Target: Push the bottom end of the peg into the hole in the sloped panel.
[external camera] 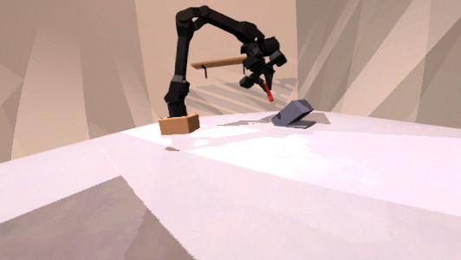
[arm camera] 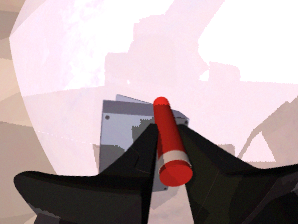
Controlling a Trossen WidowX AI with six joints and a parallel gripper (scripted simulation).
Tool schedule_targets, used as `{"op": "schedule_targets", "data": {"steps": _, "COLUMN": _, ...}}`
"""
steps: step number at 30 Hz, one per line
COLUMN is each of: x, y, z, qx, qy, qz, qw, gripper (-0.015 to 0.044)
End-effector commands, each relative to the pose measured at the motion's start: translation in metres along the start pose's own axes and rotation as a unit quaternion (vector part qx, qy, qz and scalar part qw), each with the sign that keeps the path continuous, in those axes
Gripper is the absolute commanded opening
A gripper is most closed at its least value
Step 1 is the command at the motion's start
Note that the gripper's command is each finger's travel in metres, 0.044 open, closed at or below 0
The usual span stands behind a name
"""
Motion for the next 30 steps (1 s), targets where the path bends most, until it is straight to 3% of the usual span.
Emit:
{"op": "schedule_targets", "data": {"steps": 1, "x": -0.004, "y": 0.007, "z": 0.001, "qx": -0.014, "qy": -0.013, "qz": 0.003, "qw": 1.0, "gripper": 0.0}}
{"op": "schedule_targets", "data": {"steps": 30, "x": -0.025, "y": 0.045, "z": -0.013, "qx": -0.101, "qy": -0.077, "qz": 0.007, "qw": 0.992, "gripper": 0.0}}
Point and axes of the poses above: the point midway between the two fingers, 35 mm back from their tips, its own x axis out along the fingers, its own z axis across the jaws, y = z × x, the point moved 3 cm from there along -x, back along the fingers, and after that the axes turned 3 degrees about -x, right-handed, at the moved point
